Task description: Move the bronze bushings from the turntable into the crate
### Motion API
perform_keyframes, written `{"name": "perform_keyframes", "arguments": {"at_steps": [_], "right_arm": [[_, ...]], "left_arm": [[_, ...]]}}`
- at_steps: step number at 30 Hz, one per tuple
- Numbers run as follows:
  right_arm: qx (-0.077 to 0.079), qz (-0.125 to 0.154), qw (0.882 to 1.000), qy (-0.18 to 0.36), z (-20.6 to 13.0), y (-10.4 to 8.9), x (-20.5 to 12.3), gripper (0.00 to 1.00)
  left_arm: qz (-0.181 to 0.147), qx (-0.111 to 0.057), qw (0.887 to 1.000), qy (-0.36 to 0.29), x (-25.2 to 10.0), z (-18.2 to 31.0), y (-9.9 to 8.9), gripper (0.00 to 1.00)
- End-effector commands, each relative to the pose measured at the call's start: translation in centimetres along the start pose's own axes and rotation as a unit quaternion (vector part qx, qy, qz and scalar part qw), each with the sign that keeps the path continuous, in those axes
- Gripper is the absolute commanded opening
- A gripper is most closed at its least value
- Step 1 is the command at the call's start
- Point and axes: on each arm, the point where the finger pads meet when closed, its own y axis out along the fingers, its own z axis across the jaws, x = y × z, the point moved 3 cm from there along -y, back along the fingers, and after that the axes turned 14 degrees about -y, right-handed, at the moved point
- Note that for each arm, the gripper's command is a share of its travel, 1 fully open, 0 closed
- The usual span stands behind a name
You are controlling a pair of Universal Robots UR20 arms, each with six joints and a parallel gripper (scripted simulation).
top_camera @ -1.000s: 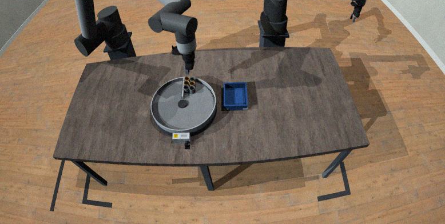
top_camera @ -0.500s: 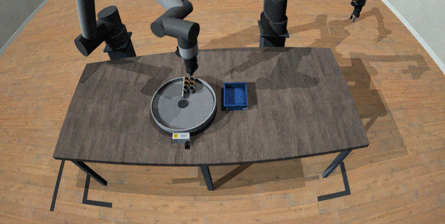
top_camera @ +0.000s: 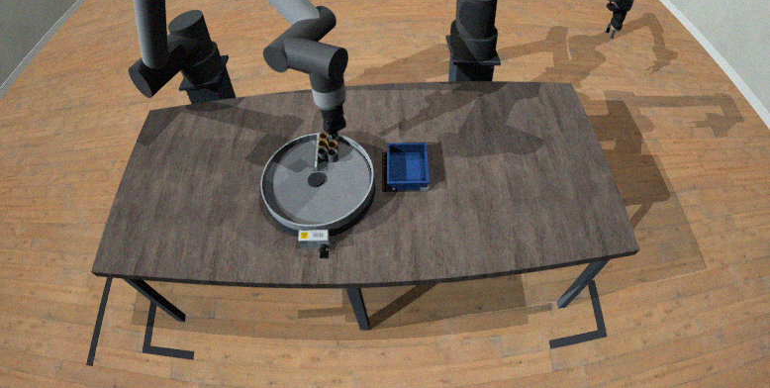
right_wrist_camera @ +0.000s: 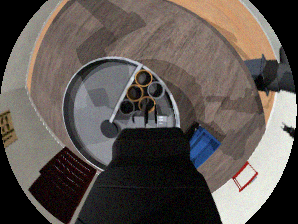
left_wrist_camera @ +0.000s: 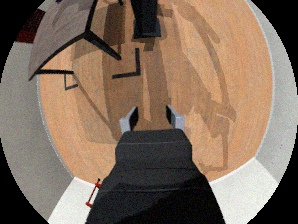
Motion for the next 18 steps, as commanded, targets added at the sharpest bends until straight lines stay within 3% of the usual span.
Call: {"name": "perform_keyframes", "arguments": {"at_steps": [1, 6, 18], "right_arm": [[-0.001, -0.001, 0.998, 0.067, 0.35, 0.77, 0.21, 0.36], [-0.001, -0.001, 0.996, 0.093, 0.48, 1.13, 0.30, 0.36], [-0.001, -0.001, 0.995, 0.096, 0.50, 1.17, 0.31, 0.36]], "left_arm": [[-0.001, 0.000, 1.000, 0.000, 0.04, -0.02, -0.06, 1.00], [-0.001, 0.000, 1.000, 0.000, 0.04, -0.02, -0.06, 1.00], [-0.001, 0.000, 1.000, 0.000, 0.04, -0.02, -0.06, 1.00]]}}
